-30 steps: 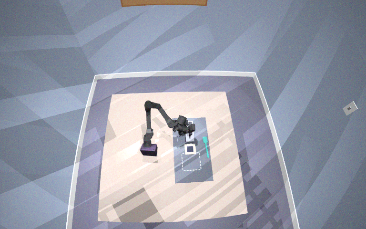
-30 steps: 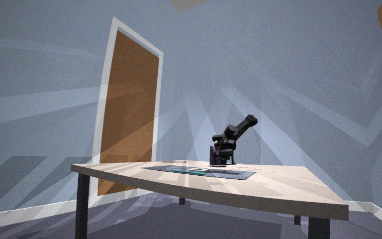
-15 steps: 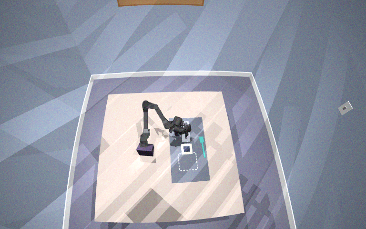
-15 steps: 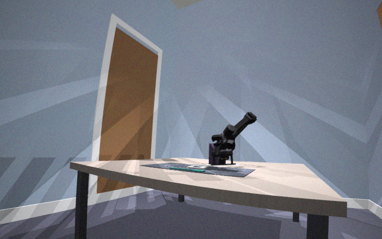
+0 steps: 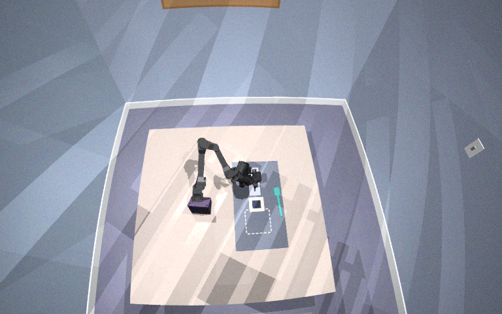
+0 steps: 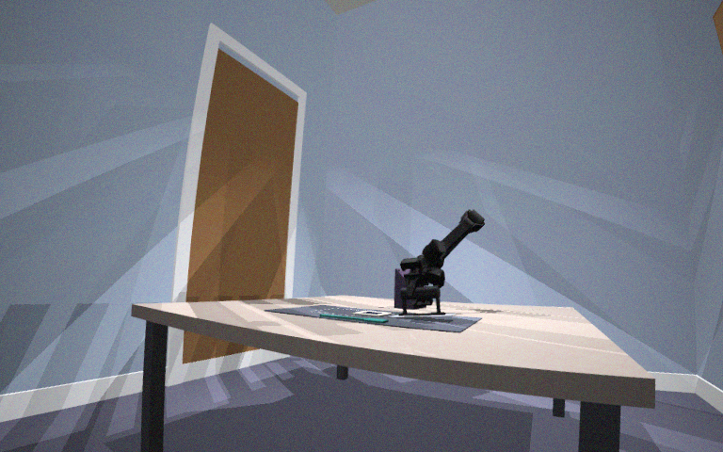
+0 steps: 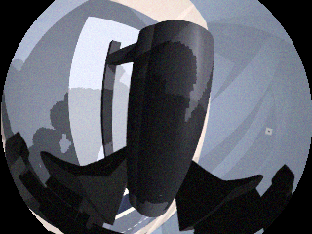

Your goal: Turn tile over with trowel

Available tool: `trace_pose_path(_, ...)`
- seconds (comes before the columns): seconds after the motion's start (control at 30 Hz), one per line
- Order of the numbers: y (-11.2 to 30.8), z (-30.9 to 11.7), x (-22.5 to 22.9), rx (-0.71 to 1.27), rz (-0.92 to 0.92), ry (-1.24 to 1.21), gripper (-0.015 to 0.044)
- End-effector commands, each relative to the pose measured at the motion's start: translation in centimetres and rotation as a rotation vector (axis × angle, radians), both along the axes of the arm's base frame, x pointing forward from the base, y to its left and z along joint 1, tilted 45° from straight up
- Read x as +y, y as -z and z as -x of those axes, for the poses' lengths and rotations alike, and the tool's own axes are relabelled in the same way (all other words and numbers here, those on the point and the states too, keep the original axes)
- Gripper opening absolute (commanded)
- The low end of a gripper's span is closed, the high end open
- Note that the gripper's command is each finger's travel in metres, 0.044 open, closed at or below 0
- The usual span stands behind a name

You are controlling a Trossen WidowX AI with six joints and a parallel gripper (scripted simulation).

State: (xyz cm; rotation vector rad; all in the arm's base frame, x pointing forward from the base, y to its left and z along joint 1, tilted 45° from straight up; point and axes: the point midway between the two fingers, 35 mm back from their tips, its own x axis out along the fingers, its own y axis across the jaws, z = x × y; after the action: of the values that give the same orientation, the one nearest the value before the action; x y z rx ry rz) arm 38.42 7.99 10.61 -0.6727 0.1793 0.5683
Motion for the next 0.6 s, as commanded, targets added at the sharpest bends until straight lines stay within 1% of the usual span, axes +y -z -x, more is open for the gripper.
trace_pose_path(0.0, 0.1, -0.1, -0.1, -0.002, -0.006, 0.01, 0.0)
trace_pose_path(0.57, 2.1, -0.2, -2.0, -0.001, -0.004, 0.01, 0.0)
